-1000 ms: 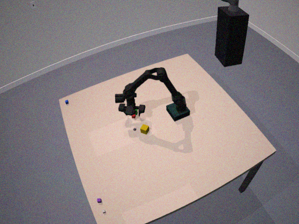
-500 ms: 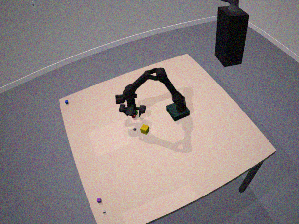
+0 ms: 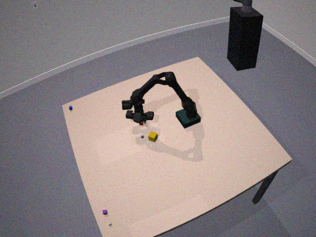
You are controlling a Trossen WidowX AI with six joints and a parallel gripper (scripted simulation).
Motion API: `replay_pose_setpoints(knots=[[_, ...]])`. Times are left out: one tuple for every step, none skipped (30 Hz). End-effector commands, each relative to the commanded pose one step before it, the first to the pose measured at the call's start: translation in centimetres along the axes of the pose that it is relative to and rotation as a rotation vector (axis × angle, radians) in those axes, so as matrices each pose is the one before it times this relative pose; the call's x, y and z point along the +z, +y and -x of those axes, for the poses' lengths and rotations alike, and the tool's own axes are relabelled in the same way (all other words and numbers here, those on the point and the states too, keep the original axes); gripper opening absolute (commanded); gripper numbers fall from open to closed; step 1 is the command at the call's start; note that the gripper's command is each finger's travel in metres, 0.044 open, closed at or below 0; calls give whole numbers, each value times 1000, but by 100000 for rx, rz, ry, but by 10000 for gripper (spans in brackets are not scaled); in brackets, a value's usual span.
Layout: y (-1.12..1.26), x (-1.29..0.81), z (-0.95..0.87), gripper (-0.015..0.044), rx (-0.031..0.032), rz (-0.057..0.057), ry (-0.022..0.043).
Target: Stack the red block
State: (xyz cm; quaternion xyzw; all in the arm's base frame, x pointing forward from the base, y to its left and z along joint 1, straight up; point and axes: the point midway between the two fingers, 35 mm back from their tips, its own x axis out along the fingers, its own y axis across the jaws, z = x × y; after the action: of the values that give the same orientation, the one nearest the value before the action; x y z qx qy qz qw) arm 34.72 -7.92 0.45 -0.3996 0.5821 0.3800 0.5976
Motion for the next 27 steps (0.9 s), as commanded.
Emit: replay_pose_setpoints(knots=[[58, 43, 3, 151, 227, -333, -282], [0, 0, 0, 125, 0, 0, 0], [0, 0, 0, 99, 0, 0, 0], [0, 0, 0, 92, 0, 0, 0], [0, 0, 0, 85, 0, 0, 0], [0, 0, 0, 79, 0, 0, 0], [0, 0, 0, 72, 0, 0, 0], [0, 0, 0, 65, 0, 0, 0], [0, 0, 0, 59, 0, 0, 0], [0, 0, 0, 52, 0, 0, 0], [0, 0, 0, 45, 0, 0, 0], [-8, -1, 122, 19, -1, 0, 0], [-15, -2, 257, 0, -3, 0, 0], [-17, -3, 332, 0, -3, 0, 0], [-17, -4, 440, 0, -4, 0, 0], [-11, -5, 451, 0, -3, 0, 0], [-6, -7, 524, 0, -3, 0, 0], [0, -6, 480, 0, -2, 0, 0], [3, -6, 523, 0, -2, 0, 0], [3, -3, 443, 0, -2, 0, 0], [1, -1, 406, 0, -2, 0, 0], [-1, 0, 422, 0, -2, 0, 0], [-1, 0, 457, 0, -2, 0, 0], [-2, 0, 487, 0, -2, 0, 0], [-2, 0, 377, 0, -1, 0, 0], [-3, 1, 372, 0, -1, 0, 0], [-3, 1, 406, 0, -1, 0, 0]])
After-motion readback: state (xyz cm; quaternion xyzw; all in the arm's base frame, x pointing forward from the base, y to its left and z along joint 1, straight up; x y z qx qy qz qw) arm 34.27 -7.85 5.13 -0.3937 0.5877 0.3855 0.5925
